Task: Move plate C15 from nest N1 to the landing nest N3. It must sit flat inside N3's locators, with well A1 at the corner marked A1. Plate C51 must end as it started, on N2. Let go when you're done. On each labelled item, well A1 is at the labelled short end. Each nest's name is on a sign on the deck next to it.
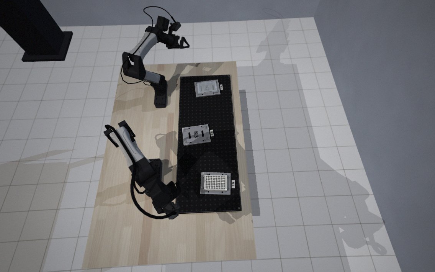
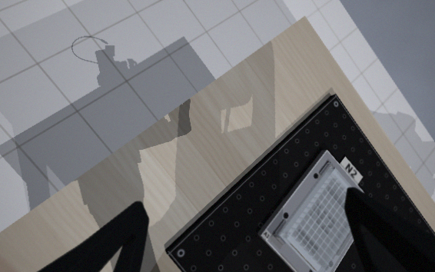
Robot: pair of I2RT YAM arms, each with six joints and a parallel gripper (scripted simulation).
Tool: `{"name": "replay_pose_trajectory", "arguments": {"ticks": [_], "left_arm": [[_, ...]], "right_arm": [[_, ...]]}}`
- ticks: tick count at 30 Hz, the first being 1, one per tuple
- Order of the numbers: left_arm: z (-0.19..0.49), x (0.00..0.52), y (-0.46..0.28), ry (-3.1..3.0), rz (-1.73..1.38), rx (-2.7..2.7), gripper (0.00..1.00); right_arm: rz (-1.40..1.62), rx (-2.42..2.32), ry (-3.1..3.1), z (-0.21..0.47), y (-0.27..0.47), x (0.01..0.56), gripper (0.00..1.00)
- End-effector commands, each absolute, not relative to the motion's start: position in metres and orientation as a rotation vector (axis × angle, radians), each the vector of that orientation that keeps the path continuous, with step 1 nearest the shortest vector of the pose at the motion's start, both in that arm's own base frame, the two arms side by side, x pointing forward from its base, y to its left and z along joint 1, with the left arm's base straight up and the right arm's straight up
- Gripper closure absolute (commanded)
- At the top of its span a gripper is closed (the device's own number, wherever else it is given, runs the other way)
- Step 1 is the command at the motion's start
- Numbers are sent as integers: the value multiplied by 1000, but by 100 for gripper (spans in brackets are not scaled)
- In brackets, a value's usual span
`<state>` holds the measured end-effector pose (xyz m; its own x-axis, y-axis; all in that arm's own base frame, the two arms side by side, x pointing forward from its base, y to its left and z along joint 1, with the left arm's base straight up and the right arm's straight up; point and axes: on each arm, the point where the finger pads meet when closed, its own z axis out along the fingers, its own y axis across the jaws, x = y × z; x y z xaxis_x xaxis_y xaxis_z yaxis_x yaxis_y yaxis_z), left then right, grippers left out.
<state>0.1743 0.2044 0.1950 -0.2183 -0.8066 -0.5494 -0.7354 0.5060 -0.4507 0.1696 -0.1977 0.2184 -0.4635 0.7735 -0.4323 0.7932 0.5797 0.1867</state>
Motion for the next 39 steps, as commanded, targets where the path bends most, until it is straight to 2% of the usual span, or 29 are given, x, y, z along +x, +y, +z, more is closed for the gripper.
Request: {"name": "replay_pose_trajectory", "arguments": {"ticks": [1,23,39], "left_arm": [[200,175,206,1980,-110,-1250,0],[198,181,201,1989,-95,-1162,0],[146,215,101,2067,-32,-675,0]], "right_arm": [[-63,1244,2329,222,-198,170,0],[-100,1337,2236,220,-204,174,0],[-101,1598,1906,171,-145,215,0]]}}
